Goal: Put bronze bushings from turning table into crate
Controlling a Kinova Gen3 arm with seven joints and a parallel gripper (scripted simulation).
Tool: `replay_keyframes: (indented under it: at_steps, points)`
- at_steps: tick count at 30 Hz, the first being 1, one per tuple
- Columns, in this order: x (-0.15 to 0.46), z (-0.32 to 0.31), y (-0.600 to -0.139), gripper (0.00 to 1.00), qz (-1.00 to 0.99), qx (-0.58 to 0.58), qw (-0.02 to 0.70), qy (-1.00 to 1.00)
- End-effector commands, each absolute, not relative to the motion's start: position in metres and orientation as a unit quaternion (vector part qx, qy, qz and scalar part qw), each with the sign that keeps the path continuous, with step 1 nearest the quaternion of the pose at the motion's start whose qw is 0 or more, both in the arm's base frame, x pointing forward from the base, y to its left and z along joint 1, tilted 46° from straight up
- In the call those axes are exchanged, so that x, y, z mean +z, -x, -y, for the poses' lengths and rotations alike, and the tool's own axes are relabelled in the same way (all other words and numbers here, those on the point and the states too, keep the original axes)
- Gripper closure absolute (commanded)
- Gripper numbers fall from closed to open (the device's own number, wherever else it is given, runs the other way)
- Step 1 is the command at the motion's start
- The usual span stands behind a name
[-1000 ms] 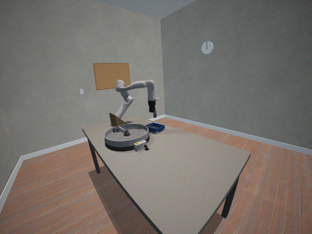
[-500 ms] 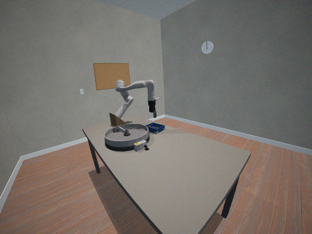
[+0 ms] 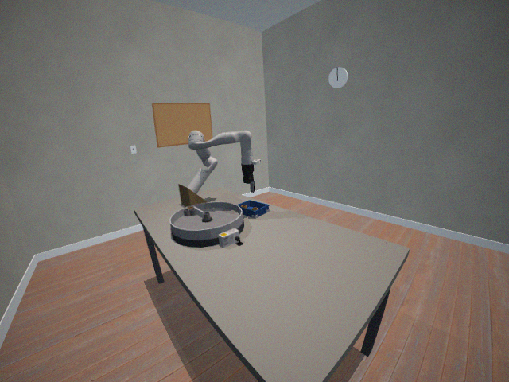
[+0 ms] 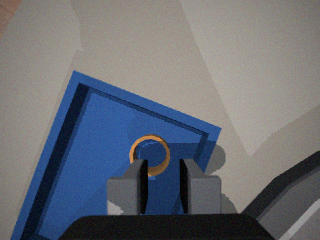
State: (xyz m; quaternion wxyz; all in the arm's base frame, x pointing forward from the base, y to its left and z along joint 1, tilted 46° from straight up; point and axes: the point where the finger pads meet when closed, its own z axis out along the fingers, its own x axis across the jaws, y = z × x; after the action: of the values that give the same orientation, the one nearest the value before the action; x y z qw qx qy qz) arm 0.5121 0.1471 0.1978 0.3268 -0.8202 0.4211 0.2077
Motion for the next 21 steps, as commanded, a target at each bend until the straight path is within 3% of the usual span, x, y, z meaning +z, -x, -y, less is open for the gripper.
replay_keyframes:
  at_steps: [1,6,11,21]
  points:
    - [0.198,-0.146,-0.513,0.53,-0.422,0.207,0.327,0.820]
    - [0.198,-0.146,-0.513,0.53,-0.422,0.207,0.327,0.820]
    - [0.160,-0.111,-0.489,0.55,-0.422,0.207,0.327,0.820]
    - [0.160,-0.111,-0.489,0.55,-0.422,0.207,0.327,0.820]
